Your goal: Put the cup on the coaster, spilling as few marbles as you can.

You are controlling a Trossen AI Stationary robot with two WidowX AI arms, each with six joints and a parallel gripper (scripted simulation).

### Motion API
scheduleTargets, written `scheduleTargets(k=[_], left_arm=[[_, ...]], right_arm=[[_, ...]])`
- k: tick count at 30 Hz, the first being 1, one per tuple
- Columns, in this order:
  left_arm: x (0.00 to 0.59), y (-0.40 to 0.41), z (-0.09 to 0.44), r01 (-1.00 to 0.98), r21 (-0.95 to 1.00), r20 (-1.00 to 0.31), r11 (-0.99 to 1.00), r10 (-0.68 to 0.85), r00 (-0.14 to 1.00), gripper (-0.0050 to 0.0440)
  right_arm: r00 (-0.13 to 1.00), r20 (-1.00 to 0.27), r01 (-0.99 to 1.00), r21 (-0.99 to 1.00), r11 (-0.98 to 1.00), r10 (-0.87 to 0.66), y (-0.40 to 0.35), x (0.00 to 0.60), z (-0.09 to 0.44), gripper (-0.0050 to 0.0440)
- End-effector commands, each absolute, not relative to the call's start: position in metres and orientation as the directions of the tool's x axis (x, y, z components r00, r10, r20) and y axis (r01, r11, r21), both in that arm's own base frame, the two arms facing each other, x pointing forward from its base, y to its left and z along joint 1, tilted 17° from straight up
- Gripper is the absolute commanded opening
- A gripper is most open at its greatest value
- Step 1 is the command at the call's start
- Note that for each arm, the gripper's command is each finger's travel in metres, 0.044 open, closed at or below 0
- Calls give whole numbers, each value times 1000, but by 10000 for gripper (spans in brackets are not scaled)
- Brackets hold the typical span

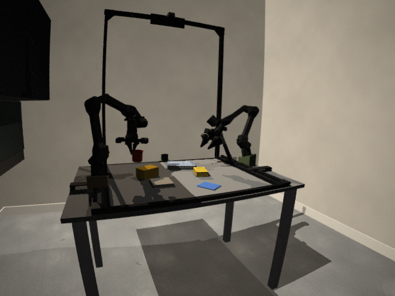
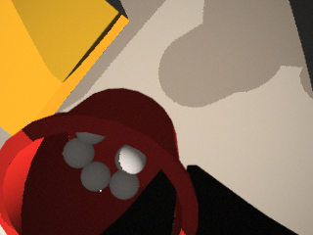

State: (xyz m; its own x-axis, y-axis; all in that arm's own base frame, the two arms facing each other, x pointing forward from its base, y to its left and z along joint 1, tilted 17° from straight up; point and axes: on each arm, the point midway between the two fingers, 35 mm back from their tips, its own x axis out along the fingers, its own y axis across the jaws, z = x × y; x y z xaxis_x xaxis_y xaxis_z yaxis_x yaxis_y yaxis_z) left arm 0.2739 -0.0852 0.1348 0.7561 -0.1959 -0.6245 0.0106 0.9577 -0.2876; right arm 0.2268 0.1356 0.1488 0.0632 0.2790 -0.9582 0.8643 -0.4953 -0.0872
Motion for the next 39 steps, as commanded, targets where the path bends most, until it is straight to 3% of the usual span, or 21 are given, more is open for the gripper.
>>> scheduleTargets(k=[1,39], left_arm=[[274,-85,135,11,-288,-625,958,-196,756,400],[274,-85,135,11,-288,-625,958,-196,756,400]], right_arm=[[64,-958,863,-87,-497,279,136,227,148,0],[70,-956,865,-84,-495,285,88,242,137,0]])
